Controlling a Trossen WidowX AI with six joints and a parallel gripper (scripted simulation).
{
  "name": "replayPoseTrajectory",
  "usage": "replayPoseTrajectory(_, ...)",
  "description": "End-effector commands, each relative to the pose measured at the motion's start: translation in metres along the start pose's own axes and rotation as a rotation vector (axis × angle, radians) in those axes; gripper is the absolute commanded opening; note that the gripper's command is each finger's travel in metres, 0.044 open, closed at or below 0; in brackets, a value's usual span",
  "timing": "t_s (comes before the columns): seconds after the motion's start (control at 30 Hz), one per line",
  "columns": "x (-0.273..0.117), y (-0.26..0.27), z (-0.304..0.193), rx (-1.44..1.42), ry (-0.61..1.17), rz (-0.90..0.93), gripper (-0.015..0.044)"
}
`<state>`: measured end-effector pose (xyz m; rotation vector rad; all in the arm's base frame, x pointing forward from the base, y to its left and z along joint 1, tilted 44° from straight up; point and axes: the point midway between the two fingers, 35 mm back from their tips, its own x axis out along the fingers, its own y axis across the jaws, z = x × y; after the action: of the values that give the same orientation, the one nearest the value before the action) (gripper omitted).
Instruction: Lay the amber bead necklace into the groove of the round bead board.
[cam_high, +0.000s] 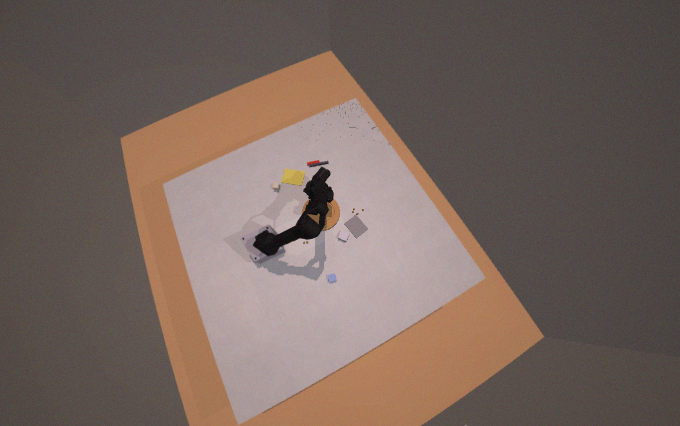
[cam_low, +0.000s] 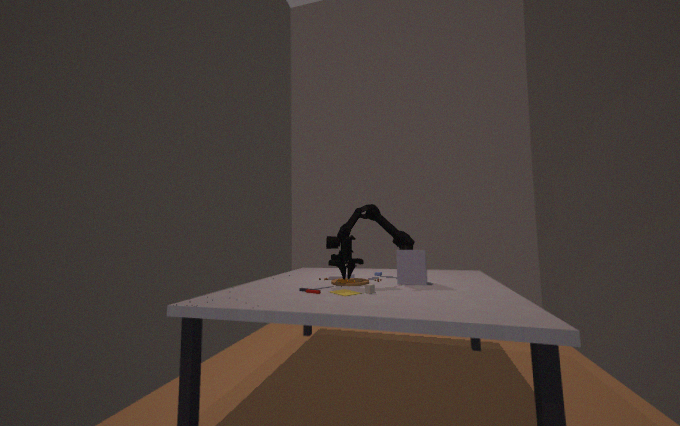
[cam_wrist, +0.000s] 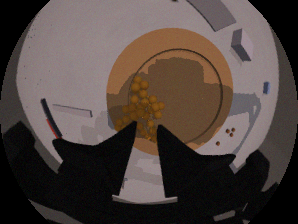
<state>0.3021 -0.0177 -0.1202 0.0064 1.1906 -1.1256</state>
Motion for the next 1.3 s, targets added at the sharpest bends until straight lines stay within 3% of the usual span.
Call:
replayPoseTrajectory(0.0,0.0098,-0.0037,-0.0019,-0.009,0.001,-0.012,0.012)
replayPoseTrajectory(0.3,0.0136,-0.0043,-0.0022,-0.01,0.001,-0.013,0.012)
replayPoseTrajectory(0.47,0.0113,-0.0026,-0.0016,-0.003,0.003,-0.008,0.0)
replayPoseTrajectory(1.27,0.0113,-0.0026,-0.0016,-0.003,0.003,-0.008,0.0)
